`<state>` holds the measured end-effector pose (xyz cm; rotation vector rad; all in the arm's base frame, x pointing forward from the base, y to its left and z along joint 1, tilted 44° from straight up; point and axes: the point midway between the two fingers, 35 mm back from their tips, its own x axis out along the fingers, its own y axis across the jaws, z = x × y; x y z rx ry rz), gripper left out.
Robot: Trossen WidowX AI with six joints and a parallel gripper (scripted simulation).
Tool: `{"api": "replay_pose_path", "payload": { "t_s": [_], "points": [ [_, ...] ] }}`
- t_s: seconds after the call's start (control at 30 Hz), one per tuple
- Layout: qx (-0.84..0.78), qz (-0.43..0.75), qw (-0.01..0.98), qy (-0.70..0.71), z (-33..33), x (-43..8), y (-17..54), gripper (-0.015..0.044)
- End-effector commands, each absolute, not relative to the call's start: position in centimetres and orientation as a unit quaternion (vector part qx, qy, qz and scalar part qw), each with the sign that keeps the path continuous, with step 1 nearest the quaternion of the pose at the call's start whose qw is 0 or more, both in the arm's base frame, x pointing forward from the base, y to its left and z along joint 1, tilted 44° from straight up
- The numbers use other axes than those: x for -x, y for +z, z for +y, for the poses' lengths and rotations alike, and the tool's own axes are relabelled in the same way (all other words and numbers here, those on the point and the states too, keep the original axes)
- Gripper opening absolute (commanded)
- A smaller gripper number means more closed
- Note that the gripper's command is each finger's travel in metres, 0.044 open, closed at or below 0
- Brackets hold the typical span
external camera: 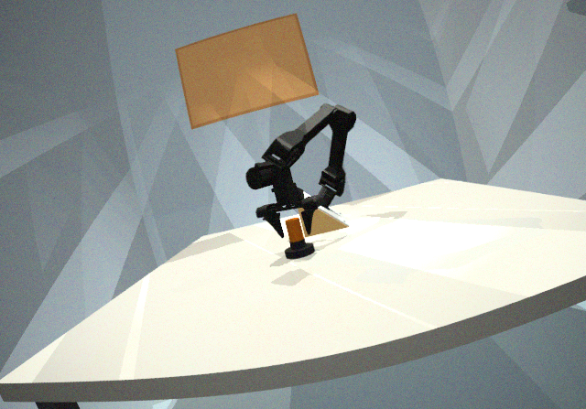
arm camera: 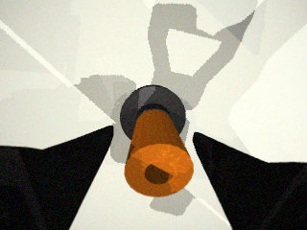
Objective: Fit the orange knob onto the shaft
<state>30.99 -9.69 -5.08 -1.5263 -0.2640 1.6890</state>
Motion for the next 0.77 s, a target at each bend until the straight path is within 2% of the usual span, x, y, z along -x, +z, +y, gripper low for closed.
{"api": "replay_pose_path", "payload": {
  "t_s": [0.0, 0.17, 0.4, 0.73],
  "points": [
    [0.607, -0.105, 0.412, 0.671, -9.7, -31.0, -5.1, 0.044],
    [0.607, -0.105, 0.412, 0.671, -9.9, -31.0, -4.9, 0.044],
    [0.607, -0.103, 0.411, 0.672, -16.1, -30.3, 1.6, 0.044],
    [0.607, -0.104, 0.411, 0.672, -16.5, -30.5, 1.7, 0.044]
  ]
}}
